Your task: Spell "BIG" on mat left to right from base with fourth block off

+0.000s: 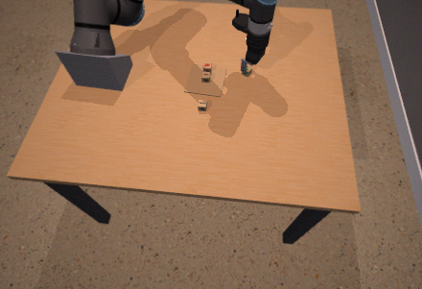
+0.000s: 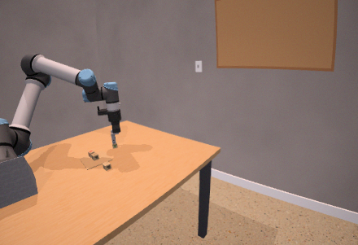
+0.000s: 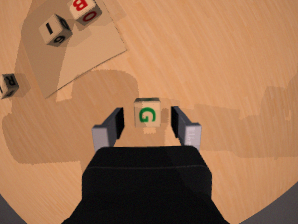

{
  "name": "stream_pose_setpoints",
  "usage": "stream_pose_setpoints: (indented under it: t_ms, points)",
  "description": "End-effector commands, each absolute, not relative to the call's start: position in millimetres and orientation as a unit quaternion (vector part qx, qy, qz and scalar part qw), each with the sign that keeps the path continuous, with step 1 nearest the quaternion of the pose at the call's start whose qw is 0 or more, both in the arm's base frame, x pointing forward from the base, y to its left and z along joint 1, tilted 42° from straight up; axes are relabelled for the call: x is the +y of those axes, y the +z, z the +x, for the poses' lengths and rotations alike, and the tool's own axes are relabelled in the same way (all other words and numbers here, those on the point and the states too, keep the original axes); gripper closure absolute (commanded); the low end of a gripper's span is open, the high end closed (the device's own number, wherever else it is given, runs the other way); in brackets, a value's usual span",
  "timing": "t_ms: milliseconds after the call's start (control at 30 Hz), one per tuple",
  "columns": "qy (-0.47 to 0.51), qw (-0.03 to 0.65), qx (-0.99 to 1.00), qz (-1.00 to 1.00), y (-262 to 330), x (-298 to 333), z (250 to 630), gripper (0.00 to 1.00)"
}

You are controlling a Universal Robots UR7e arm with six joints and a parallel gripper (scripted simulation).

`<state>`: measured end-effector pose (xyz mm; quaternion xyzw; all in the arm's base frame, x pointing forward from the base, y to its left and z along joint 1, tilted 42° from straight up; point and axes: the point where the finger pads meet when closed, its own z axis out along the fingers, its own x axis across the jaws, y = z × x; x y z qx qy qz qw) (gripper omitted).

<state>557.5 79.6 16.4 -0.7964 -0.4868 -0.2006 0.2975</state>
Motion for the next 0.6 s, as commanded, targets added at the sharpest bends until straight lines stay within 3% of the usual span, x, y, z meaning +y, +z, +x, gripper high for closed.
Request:
stream_pose_setpoints:
  t_ms: [0, 567]
  points:
    - [-0.199, 0.300, -0.486, -0.796, 9.6, 86.0, 556.0, 0.00]
    - [-0.199, 0.300, -0.486, -0.796, -11.0, 104.7, 556.6, 0.00]
